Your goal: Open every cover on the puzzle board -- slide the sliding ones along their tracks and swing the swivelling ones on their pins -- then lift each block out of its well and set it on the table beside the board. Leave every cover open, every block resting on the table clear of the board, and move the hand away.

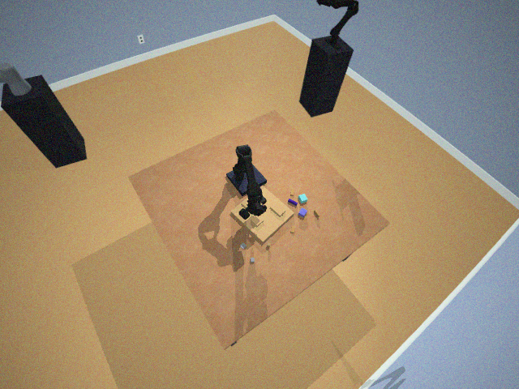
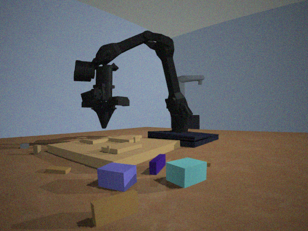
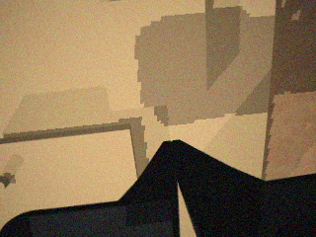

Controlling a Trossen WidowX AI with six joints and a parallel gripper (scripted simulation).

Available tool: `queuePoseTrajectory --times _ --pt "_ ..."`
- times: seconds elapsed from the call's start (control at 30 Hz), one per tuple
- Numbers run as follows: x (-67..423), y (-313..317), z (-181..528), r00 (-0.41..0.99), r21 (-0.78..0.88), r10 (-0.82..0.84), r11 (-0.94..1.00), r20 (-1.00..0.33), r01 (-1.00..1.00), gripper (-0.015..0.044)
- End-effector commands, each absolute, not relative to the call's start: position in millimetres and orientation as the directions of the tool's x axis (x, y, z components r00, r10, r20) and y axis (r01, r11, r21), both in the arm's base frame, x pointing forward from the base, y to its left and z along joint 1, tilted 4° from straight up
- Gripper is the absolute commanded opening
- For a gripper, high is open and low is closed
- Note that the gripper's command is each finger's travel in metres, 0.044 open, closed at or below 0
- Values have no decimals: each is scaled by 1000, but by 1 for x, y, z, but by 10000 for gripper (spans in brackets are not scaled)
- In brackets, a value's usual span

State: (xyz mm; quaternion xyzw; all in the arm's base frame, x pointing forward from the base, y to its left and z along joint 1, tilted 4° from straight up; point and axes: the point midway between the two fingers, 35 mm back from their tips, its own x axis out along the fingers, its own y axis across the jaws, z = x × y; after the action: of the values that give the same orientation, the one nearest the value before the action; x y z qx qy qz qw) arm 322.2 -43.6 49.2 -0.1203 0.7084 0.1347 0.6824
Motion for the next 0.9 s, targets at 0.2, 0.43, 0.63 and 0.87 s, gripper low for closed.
queuePoseTrajectory --times 0.2,0.43,0.63,0.87 --pt "320 -42 37 -48 35 19 936 -999 -350 0" --pt "319 -42 30 -48 35 19 936 -999 -350 0" --pt "319 -42 24 -48 35 19 936 -999 -350 0" --pt "318 -41 18 -49 35 19 936 -999 -350 0"
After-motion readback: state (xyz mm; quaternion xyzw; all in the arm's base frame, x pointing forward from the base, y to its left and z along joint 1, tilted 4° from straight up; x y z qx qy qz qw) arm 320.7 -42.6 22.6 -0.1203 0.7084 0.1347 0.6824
